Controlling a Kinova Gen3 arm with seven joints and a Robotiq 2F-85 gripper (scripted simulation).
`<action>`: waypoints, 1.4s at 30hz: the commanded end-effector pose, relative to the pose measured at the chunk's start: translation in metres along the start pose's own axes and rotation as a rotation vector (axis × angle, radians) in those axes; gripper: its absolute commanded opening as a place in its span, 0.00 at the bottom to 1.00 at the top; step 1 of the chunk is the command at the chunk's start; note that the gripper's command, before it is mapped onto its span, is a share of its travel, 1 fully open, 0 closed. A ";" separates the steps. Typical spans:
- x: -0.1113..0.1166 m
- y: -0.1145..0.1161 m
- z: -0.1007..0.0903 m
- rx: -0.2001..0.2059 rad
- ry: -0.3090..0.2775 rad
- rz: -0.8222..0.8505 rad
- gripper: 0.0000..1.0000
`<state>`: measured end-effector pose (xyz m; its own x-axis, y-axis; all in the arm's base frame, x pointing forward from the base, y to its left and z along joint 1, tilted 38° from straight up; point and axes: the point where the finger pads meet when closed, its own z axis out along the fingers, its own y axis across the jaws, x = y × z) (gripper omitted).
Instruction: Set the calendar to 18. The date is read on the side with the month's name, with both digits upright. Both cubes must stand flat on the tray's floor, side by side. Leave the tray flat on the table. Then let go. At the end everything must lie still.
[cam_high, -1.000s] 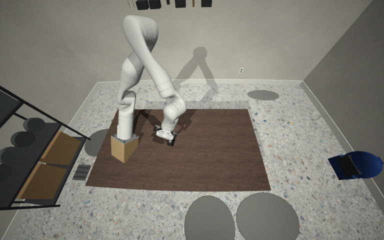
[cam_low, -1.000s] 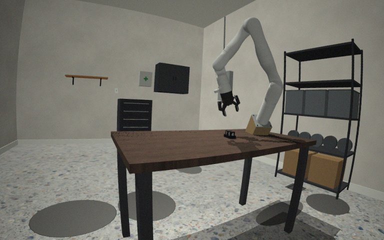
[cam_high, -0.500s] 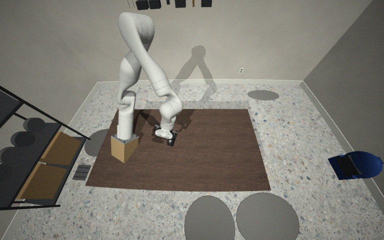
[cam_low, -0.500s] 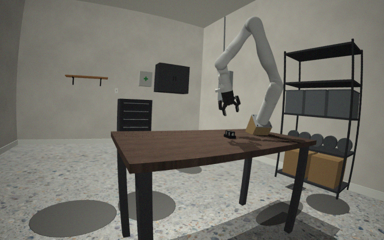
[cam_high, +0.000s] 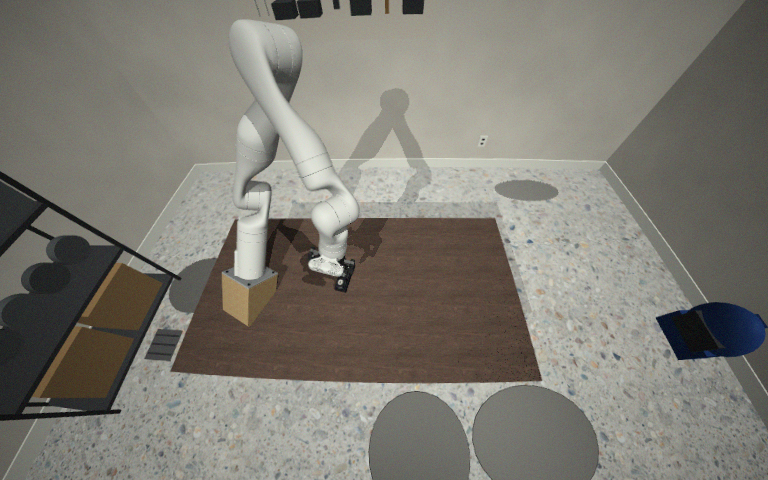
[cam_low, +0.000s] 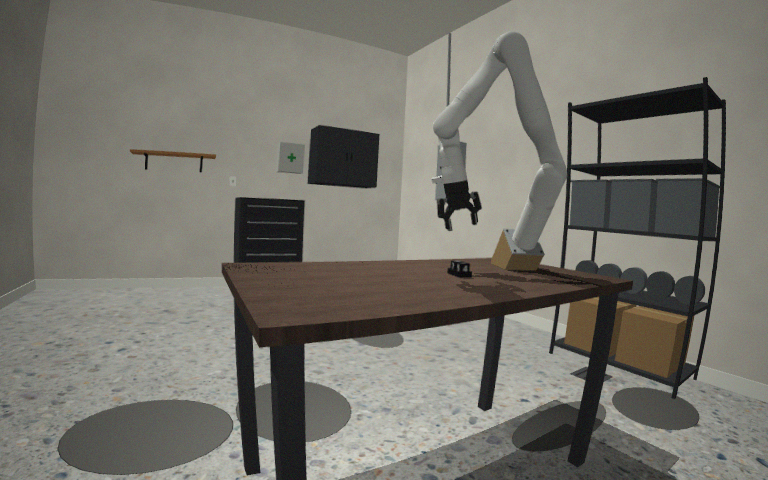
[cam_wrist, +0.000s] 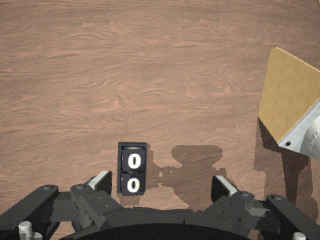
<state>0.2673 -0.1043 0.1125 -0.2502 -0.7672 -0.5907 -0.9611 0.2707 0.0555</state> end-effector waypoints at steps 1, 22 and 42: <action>0.002 0.002 -0.002 0.010 0.000 0.009 1.00; -0.001 -0.001 -0.005 0.070 -0.012 0.004 1.00; -0.003 -0.003 -0.009 0.143 -0.021 0.000 1.00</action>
<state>0.2718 -0.1057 0.1211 -0.2409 -0.7560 -0.6086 -0.9368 0.3451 -0.0578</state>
